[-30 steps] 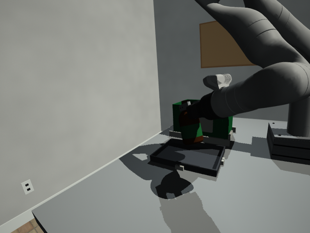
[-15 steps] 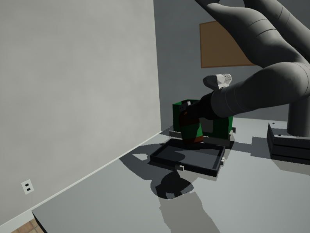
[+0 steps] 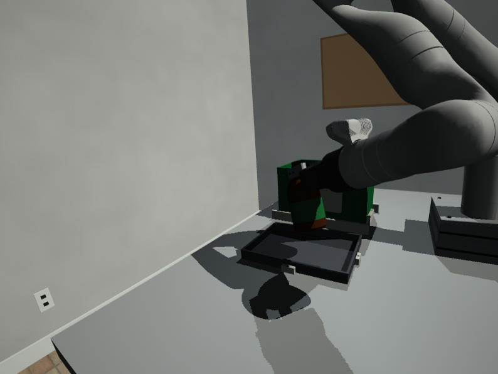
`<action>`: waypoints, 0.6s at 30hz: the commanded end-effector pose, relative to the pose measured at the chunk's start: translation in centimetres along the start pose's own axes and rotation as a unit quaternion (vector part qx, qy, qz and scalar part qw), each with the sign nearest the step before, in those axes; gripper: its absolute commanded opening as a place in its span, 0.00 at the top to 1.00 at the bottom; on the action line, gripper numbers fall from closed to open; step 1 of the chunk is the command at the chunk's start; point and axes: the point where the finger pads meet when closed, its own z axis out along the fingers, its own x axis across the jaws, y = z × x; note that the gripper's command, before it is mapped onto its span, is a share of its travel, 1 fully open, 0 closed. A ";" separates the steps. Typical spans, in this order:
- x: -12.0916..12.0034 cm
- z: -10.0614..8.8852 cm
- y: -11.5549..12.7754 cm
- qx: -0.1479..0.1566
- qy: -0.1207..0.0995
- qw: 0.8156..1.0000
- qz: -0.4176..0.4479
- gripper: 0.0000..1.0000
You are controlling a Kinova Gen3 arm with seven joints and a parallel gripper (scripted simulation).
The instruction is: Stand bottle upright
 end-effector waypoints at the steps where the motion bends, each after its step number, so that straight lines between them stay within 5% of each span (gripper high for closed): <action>1: 0.0 0.0 -0.1 0.000 0.000 1.000 0.001 1.00; 18: 0.0 0.1 0.1 0.000 0.000 1.000 0.001 1.00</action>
